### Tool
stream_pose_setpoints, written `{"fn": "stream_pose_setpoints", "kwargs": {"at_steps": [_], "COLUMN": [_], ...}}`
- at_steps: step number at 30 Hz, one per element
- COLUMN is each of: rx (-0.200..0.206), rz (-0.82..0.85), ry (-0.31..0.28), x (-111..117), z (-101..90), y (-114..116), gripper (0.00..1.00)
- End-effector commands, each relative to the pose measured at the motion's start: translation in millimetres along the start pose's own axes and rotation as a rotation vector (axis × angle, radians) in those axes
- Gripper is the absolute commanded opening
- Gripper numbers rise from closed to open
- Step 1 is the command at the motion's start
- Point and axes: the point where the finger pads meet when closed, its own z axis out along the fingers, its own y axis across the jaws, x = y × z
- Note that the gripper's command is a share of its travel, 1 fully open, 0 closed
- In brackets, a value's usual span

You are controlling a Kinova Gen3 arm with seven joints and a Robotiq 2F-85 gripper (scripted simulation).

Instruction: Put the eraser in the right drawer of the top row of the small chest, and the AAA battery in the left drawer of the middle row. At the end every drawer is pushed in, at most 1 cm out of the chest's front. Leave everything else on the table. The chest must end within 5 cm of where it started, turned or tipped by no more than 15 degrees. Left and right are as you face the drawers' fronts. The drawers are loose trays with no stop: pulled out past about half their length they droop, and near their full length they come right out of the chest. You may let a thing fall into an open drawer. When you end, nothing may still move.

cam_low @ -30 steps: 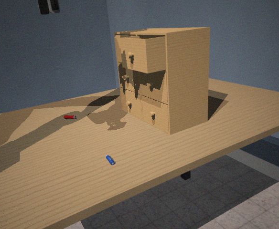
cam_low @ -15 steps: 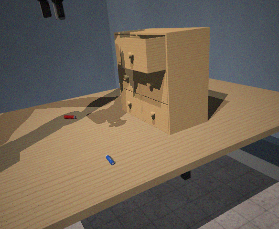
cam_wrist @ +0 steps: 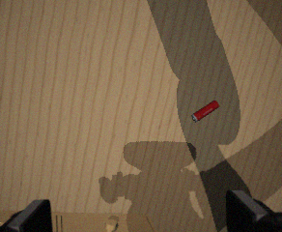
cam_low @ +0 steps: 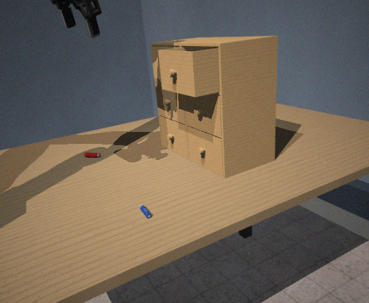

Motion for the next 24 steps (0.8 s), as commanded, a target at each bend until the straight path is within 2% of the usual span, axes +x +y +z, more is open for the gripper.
{"fn": "stream_pose_setpoints", "kwargs": {"at_steps": [1, 5, 7, 13, 17, 22, 24], "rx": [-0.028, -0.066, -0.066, -0.093, -0.089, -0.057, -0.057], "rz": [-0.007, -0.04, -0.04, -0.074, -0.086, -0.086, -0.086], "ry": [-0.03, -0.114, -0.114, -0.25, -0.34, -0.441, -0.441], "x": [-3, -18, -18, -42, -56, -68, -68], "z": [7.6, 16.0, 16.0, 24.4, 27.3, 29.0, 29.0], "y": [4, 13, 13, 19, 16, 6, 6], "gripper": [1.0, 1.0, 1.0, 1.0, 1.0, 1.0, 1.0]}}
